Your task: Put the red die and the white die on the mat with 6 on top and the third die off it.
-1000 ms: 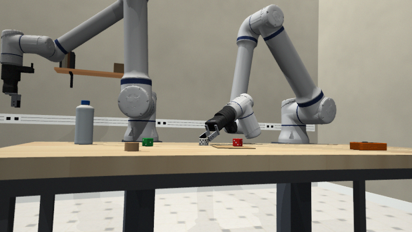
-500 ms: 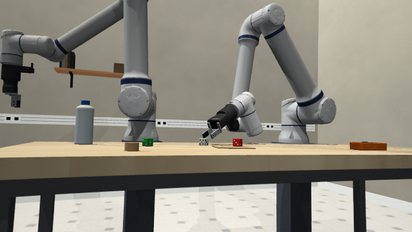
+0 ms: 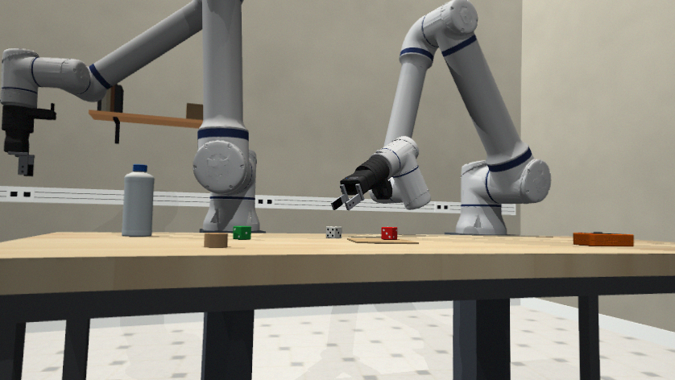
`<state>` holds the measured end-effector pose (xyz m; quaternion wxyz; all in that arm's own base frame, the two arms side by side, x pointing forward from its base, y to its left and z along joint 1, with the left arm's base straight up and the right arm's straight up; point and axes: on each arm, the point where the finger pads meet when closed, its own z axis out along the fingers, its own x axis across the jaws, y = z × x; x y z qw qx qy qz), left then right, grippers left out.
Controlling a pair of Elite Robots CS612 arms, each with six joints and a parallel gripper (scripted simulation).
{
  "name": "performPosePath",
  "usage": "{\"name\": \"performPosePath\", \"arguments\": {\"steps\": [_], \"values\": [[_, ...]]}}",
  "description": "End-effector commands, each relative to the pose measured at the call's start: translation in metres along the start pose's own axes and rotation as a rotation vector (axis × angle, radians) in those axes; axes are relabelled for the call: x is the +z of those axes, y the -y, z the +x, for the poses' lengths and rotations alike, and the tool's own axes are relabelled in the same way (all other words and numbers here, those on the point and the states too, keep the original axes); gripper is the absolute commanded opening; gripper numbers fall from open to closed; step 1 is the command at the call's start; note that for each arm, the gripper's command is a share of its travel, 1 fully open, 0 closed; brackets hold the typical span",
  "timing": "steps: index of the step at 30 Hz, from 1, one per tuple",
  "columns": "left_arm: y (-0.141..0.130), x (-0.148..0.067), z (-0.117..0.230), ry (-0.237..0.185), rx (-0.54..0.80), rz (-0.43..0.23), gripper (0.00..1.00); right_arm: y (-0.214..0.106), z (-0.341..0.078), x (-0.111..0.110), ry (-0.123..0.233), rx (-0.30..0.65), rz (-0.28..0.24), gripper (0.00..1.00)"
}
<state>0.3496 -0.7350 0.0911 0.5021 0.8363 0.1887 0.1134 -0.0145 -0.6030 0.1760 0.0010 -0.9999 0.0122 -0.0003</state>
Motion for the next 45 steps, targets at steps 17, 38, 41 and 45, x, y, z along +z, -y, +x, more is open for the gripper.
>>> {"name": "performPosePath", "arguments": {"steps": [17, 38, 41, 45], "values": [[-0.014, -0.005, 0.0, 0.0, 0.0, 0.018, 0.87, -0.001, 0.0, -0.001, 0.0, 0.0, -0.002, 1.0], [-0.026, 0.002, 0.0, 0.0, 0.0, 0.29, 0.87, -0.001, 0.0, -0.001, 0.0, 0.0, -0.002, 1.0], [-0.029, 0.004, 0.0, 0.0, 0.0, 0.361, 0.87, -0.001, 0.0, -0.001, 0.0, 0.0, -0.002, 1.0], [-0.031, 0.005, 0.0, 0.0, 0.0, 0.411, 0.87, -0.001, 0.0, -0.001, 0.0, 0.0, -0.002, 1.0]]}}
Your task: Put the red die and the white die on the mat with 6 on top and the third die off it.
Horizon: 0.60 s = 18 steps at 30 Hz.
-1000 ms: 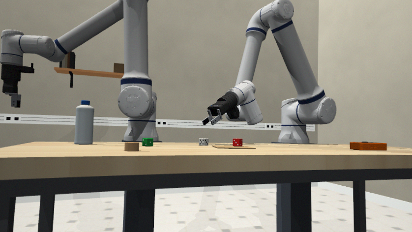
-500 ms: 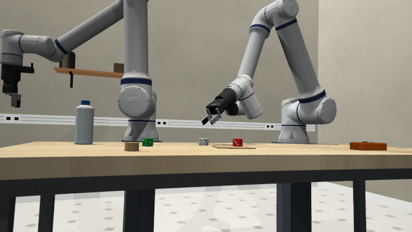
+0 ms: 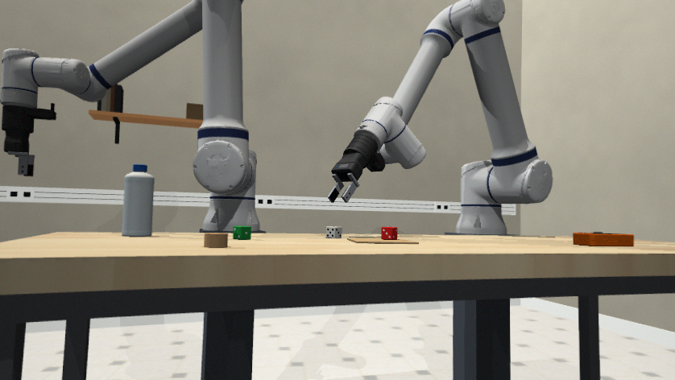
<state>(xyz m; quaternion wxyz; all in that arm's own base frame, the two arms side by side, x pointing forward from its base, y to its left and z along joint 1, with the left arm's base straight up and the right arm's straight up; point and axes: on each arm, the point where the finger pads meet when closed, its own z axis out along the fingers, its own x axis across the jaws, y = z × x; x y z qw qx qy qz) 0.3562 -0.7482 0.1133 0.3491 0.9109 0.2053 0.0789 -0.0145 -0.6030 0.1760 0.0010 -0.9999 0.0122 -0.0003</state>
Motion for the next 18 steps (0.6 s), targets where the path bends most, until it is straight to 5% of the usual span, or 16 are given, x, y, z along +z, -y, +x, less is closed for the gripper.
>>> {"name": "performPosePath", "arguments": {"steps": [1, 13, 18], "values": [[-0.006, 0.001, -0.001, 0.0, 0.0, 0.088, 0.87, -0.001, 0.0, -0.001, 0.0, 0.0, -0.002, 1.0], [-0.023, 0.005, -0.001, 0.0, 0.0, 0.407, 0.87, -0.001, 0.0, -0.001, 0.0, 0.0, -0.002, 1.0], [-0.026, 0.005, 0.0, 0.0, 0.0, 0.479, 0.87, -0.001, 0.0, -0.001, 0.0, 0.0, -0.002, 1.0]]}}
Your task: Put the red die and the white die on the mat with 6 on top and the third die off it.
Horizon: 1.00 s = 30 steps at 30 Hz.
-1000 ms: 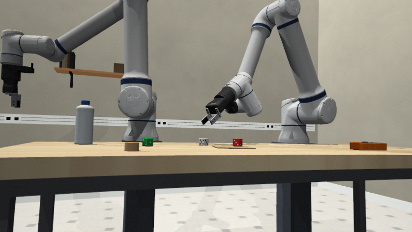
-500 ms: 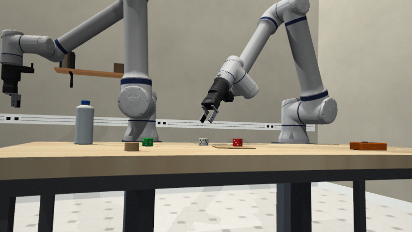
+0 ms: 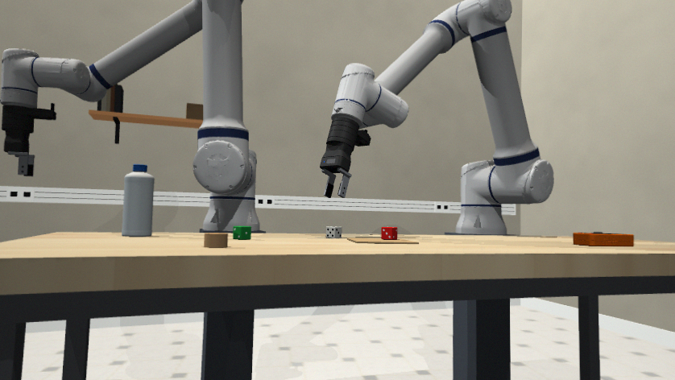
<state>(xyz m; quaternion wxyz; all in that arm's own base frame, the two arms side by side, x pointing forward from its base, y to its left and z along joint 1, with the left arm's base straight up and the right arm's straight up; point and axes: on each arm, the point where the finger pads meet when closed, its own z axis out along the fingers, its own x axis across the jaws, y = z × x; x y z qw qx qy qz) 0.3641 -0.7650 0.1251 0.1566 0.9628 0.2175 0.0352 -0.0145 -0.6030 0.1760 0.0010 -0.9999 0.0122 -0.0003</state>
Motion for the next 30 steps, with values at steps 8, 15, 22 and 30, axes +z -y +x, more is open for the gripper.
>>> {"name": "performPosePath", "arguments": {"steps": [8, 15, 22, 30], "values": [[-0.013, -0.002, 0.0, 0.0, 0.001, 0.224, 0.87, -0.001, 0.0, -0.001, 0.0, 0.0, -0.002, 1.0], [-0.016, -0.003, 0.0, -0.001, 0.001, 0.284, 0.87, -0.001, 0.0, -0.001, 0.0, 0.0, -0.002, 1.0], [-0.018, -0.004, 0.0, 0.0, 0.0, 0.319, 0.87, -0.001, 0.0, -0.001, 0.0, 0.0, -0.002, 1.0], [-0.018, -0.004, 0.0, 0.0, 0.0, 0.322, 1.0, -0.001, 0.0, -0.001, 0.0, 0.0, -0.002, 1.0]]}}
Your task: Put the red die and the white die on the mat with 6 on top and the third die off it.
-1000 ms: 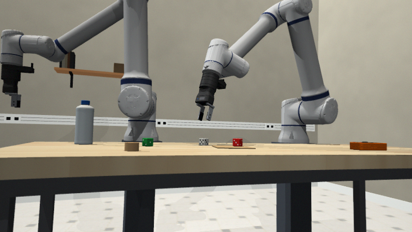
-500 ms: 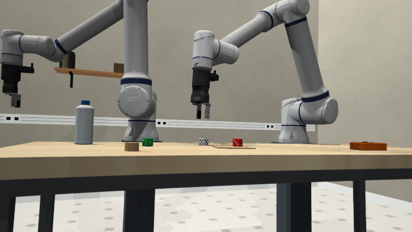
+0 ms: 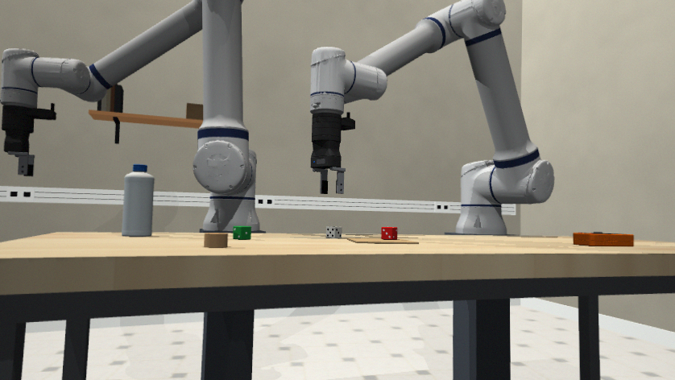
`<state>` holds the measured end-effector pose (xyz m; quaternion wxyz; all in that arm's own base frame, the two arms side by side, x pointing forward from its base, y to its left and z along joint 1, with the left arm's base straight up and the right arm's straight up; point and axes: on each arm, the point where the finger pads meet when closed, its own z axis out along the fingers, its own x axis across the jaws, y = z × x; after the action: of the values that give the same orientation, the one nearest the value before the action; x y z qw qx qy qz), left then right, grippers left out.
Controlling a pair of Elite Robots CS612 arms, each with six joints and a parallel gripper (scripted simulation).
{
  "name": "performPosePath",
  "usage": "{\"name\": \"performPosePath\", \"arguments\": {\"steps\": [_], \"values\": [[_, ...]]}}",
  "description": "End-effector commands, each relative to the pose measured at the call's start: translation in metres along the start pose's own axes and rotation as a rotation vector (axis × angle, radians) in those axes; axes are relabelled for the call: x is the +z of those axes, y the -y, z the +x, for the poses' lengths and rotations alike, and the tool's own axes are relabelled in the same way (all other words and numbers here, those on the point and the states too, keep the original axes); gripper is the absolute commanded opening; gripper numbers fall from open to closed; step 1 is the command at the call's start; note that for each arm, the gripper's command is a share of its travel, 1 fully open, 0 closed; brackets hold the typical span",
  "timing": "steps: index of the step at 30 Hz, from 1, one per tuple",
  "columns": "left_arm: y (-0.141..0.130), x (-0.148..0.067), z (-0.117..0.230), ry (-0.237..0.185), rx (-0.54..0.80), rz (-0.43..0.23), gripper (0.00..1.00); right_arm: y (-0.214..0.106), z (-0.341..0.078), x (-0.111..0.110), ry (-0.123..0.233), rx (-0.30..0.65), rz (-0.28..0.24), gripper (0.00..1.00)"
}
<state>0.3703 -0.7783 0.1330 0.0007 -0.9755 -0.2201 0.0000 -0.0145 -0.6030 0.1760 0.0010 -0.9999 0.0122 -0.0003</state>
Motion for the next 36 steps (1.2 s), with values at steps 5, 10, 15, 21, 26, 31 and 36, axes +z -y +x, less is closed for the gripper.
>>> {"name": "performPosePath", "arguments": {"steps": [5, 10, 15, 21, 26, 31, 36], "values": [[-0.0008, -0.0015, -0.0001, 0.0, 0.0, -0.001, 1.0, -0.0008, -0.0002, -0.001, 0.0, 0.0, -0.002, 1.0], [-0.0008, -0.0015, -0.0001, 0.0, 0.0, -0.001, 1.0, -0.0008, -0.0002, -0.001, 0.0, 0.0, -0.002, 1.0], [-0.0008, -0.0015, -0.0002, 0.0, -0.004, -0.001, 1.0, -0.0008, -0.0002, -0.001, 0.0, 0.0, -0.002, 1.0], [-0.0006, -0.0014, -0.0005, 0.0, -0.015, -0.001, 1.0, -0.0008, -0.0002, -0.001, 0.0, 0.0, -0.002, 1.0], [0.0, -0.0012, -0.0013, 0.0, -0.044, -0.001, 1.0, -0.0008, -0.0002, -0.001, 0.0, 0.0, -0.002, 1.0], [0.0008, -0.0007, -0.0026, 0.0, -0.093, -0.001, 1.0, -0.0008, -0.0002, -0.001, 0.0, 0.0, -0.002, 1.0], [0.0015, -0.0004, -0.0037, 0.0, -0.134, -0.001, 1.0, -0.0008, -0.0002, -0.001, 0.0, 0.0, -0.002, 1.0]]}}
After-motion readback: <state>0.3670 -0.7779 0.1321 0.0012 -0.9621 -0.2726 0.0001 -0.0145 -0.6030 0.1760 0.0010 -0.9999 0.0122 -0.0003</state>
